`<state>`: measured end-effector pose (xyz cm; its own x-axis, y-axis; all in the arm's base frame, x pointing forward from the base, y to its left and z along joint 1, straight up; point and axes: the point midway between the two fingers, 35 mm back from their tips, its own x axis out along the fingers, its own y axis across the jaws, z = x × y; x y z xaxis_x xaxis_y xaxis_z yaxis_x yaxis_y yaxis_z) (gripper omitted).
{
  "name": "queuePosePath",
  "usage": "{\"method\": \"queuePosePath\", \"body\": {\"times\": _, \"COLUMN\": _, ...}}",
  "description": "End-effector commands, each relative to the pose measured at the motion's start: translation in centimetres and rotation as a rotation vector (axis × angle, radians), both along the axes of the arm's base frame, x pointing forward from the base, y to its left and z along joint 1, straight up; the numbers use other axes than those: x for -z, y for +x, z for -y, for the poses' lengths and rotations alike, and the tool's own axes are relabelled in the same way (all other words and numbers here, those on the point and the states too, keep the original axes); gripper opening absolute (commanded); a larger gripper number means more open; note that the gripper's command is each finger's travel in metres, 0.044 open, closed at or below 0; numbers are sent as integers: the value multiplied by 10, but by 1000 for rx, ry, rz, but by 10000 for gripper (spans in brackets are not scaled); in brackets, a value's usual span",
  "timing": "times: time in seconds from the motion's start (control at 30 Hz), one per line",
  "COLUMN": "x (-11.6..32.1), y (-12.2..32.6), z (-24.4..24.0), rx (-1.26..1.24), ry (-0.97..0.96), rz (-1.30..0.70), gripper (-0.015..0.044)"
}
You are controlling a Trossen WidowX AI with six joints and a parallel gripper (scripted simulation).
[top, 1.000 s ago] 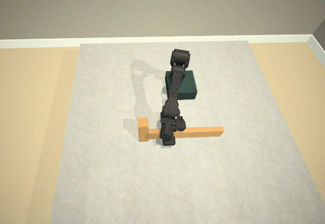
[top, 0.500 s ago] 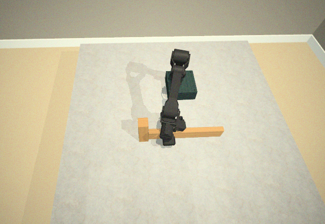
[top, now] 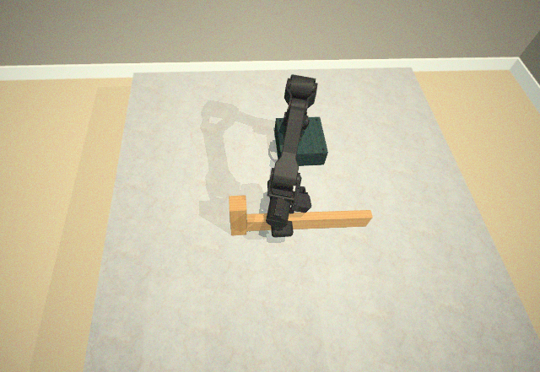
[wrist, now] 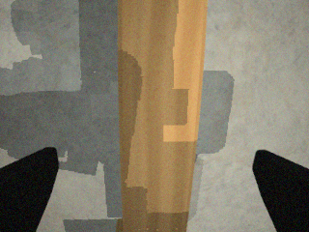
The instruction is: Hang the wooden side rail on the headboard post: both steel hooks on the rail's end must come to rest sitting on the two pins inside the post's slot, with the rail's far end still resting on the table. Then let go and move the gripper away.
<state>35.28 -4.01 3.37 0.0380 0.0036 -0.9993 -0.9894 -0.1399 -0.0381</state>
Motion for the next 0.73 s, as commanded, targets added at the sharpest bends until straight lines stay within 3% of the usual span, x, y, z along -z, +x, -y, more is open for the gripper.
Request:
{"method": "queuePosePath", "body": {"times": 0.0, "x": -3, "y": -1, "z": -6, "rx": 5, "ry": -3, "rz": 3, "gripper": 440}}
{"method": "queuePosePath", "body": {"times": 0.13, "x": -3, "y": -5, "z": -29, "rx": 5, "ry": -1, "rz": 2, "gripper": 440}}
{"method": "queuePosePath", "body": {"times": 0.7, "x": -1, "y": -4, "z": -27, "rx": -7, "ry": 0, "rz": -6, "gripper": 440}}
